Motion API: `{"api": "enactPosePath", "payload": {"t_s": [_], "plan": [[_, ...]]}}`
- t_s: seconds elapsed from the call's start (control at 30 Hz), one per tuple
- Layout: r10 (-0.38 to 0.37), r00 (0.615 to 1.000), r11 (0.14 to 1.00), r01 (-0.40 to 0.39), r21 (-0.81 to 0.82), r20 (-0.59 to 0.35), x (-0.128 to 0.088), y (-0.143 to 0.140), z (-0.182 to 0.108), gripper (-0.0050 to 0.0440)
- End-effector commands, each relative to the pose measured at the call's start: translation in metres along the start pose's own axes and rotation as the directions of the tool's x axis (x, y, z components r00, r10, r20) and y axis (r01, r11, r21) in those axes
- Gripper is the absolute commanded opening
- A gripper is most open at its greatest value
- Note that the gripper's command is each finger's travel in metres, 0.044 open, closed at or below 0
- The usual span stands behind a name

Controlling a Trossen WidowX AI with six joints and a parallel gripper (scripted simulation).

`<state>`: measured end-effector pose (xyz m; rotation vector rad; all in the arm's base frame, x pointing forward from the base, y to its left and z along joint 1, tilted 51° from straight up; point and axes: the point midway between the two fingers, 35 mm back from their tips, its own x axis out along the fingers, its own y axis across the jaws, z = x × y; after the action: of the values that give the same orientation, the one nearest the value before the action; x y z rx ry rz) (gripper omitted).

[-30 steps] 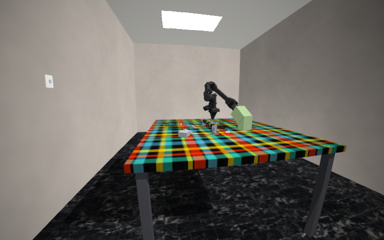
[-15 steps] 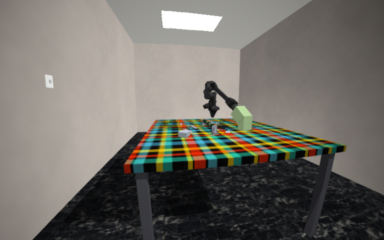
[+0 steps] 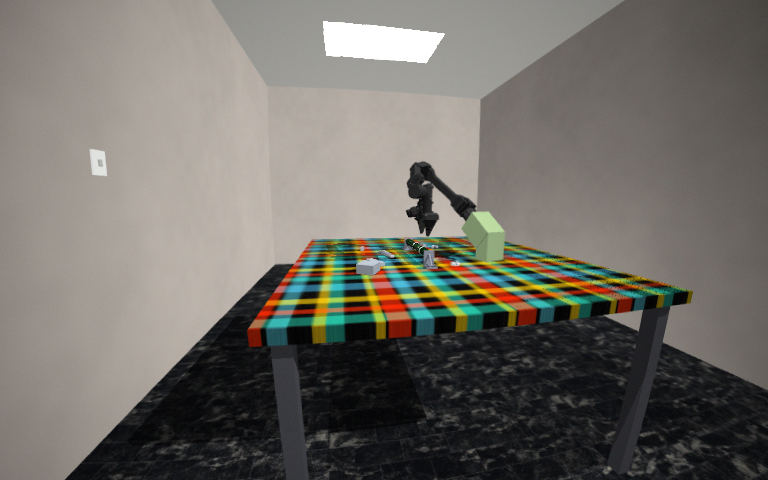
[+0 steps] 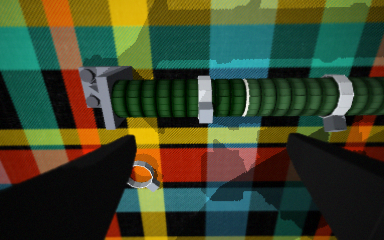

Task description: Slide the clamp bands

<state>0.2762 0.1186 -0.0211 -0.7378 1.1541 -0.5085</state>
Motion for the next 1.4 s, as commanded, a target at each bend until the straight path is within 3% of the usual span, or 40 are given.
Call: {"api": "enactPosePath", "payload": {"t_s": [0.0,0.27,0.37,0.63,0.77,1.37], "plan": [[0.0,1.0,1.0,0.0,0.0,0.0,0.0,0.0,0.0,0.044],[0.0,1.0,1.0,0.0,0.0,0.0,0.0,0.0,0.0,0.044],[0.003,1.0,1.0,-0.003,0.0,-0.001,0.001,-0.017,0.0,0.0368],[0.004,1.0,1.0,-0.004,0.003,-0.004,0.01,-0.103,-0.021,0.0176],[0.003,1.0,1.0,-0.003,0.003,-0.004,0.011,-0.109,-0.024,0.009],[0.004,1.0,1.0,-0.004,0.003,-0.005,0.018,-0.109,-0.023,0.009]]}}
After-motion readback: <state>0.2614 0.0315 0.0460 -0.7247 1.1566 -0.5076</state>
